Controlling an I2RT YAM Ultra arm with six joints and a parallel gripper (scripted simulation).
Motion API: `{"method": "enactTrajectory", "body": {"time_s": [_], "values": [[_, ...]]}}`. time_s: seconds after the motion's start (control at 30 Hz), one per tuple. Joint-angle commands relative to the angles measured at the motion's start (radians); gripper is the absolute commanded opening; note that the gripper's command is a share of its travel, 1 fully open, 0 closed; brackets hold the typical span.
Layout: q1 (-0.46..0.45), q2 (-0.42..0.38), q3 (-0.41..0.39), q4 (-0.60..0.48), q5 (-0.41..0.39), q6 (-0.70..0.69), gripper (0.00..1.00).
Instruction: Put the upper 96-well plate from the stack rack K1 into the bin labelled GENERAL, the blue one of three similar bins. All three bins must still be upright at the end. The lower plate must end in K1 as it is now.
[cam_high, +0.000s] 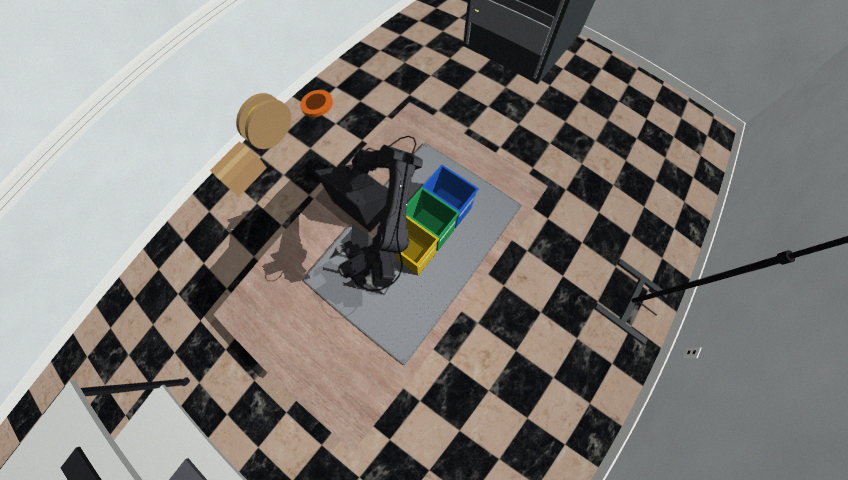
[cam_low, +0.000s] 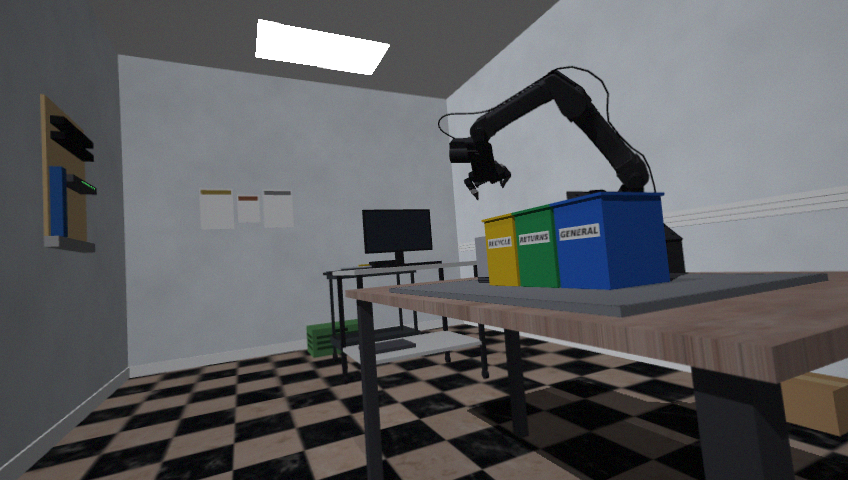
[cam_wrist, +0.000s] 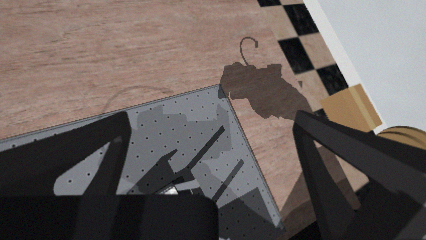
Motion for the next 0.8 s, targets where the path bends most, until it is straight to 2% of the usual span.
{"method": "enactTrajectory", "body": {"time_s": [0.0,0.03,0.07,0.13,0.17,0.23,0.27,0.33,0.37,0.43,0.47,0.5,0.57,0.6,0.67,0.7,0.73,0.77], "values": [[-0.018,0.008,0.021,-0.022,-0.036,-0.098,1.00],[-0.023,0.012,0.028,-0.030,-0.050,-0.135,1.00],[-0.022,0.011,-0.016,-0.034,-0.067,-0.160,1.00],[-0.030,0.012,0.025,-0.037,-0.089,-0.225,1.00],[-0.029,0.012,-0.016,-0.041,-0.107,-0.250,1.00],[-0.038,0.014,0.024,-0.044,-0.128,-0.316,1.00],[-0.037,0.013,-0.014,-0.049,-0.146,-0.342,1.00],[-0.046,0.015,0.023,-0.053,-0.167,-0.409,1.00],[-0.045,0.015,-0.010,-0.056,-0.185,-0.435,1.00],[-0.054,0.017,0.022,-0.061,-0.205,-0.497,1.00],[-0.052,0.017,-0.016,-0.066,-0.223,-0.523,1.00],[-0.056,0.017,0.016,-0.063,-0.233,-0.556,1.00],[-0.056,0.017,0.016,-0.063,-0.233,-0.556,1.00],[-0.052,0.019,-0.026,-0.073,-0.252,-0.587,1.00],[-0.065,0.021,0.018,-0.074,-0.273,-0.654,1.00],[-0.063,0.021,-0.028,-0.080,-0.291,-0.679,1.00],[-0.068,0.020,0.011,-0.076,-0.300,-0.713,1.00],[-0.073,0.023,0.016,-0.082,-0.312,-0.747,1.00]]}}
